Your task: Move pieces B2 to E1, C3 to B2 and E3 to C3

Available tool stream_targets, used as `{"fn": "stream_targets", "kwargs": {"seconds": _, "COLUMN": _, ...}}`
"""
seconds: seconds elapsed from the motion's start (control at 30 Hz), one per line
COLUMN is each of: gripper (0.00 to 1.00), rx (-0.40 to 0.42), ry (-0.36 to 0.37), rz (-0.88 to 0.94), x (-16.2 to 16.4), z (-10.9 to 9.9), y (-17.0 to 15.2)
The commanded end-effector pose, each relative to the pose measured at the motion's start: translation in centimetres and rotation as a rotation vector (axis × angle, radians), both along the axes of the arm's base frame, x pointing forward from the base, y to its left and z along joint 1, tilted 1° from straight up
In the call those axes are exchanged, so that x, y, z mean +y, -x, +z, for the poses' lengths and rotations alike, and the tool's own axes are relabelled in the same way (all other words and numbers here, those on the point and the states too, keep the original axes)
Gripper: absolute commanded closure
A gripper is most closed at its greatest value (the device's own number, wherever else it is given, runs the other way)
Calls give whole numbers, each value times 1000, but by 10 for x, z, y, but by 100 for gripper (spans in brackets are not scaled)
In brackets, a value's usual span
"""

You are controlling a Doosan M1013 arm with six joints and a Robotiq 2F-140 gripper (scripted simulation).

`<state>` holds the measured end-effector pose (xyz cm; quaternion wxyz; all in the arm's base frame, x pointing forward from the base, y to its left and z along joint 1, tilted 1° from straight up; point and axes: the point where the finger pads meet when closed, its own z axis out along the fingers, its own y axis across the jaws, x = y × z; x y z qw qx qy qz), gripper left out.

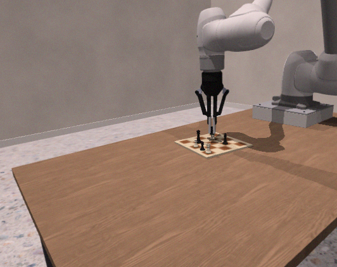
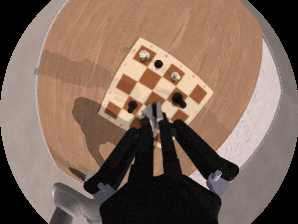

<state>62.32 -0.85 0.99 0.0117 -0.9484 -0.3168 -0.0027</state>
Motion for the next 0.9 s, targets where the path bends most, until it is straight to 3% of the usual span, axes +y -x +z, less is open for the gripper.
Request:
{"fn": "stream_targets", "kwargs": {"seconds": 0.0, "gripper": 100, "rx": 0, "ry": 0, "rz": 0, "x": 0, "z": -9, "y": 0}}
{"fn": "stream_targets", "kwargs": {"seconds": 0.3, "gripper": 100, "rx": 0, "ry": 0, "rz": 0, "x": 1, "z": -31, "y": -1}}
{"fn": "stream_targets", "kwargs": {"seconds": 0.87, "gripper": 100, "rx": 0, "ry": 0, "rz": 0, "x": 1, "z": -32, "y": -1}}
